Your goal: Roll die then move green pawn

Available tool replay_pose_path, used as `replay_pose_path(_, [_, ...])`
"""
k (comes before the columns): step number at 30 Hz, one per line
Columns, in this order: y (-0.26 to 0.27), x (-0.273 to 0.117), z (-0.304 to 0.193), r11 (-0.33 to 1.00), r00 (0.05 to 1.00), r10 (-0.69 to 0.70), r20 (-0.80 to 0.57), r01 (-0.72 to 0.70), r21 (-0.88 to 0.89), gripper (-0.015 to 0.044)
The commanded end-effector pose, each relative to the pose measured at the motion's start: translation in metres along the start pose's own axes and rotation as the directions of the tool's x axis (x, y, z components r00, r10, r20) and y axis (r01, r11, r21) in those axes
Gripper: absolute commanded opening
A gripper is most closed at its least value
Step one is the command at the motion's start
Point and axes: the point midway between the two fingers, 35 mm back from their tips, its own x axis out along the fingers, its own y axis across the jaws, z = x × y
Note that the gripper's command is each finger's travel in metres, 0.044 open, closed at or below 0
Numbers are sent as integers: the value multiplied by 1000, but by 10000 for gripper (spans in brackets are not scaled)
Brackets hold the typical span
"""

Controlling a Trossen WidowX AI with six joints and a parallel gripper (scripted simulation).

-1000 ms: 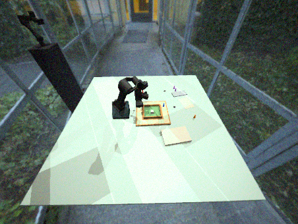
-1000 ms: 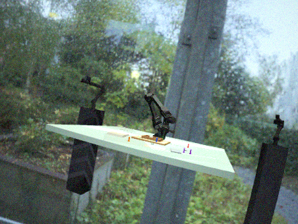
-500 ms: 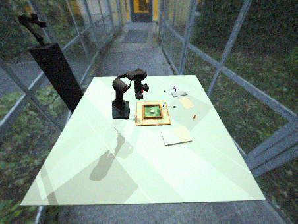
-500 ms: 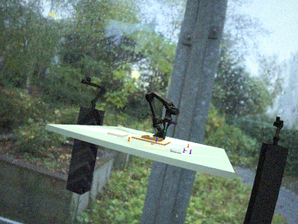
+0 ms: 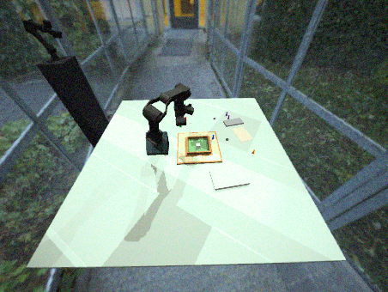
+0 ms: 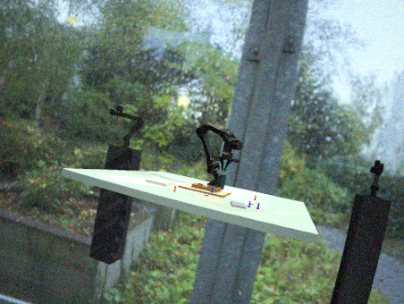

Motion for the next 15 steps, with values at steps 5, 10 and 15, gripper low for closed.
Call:
replay_pose_path(5, [-30, 8, 18, 999, 999, 37, 11, -37, -1, 0])
replay_pose_path(10, [-49, 15, 27, 999, 999, 48, 16, -48, -4, 0])
replay_pose_path(15, [-70, 23, 33, 999, 998, 54, 23, -53, -3, 0])
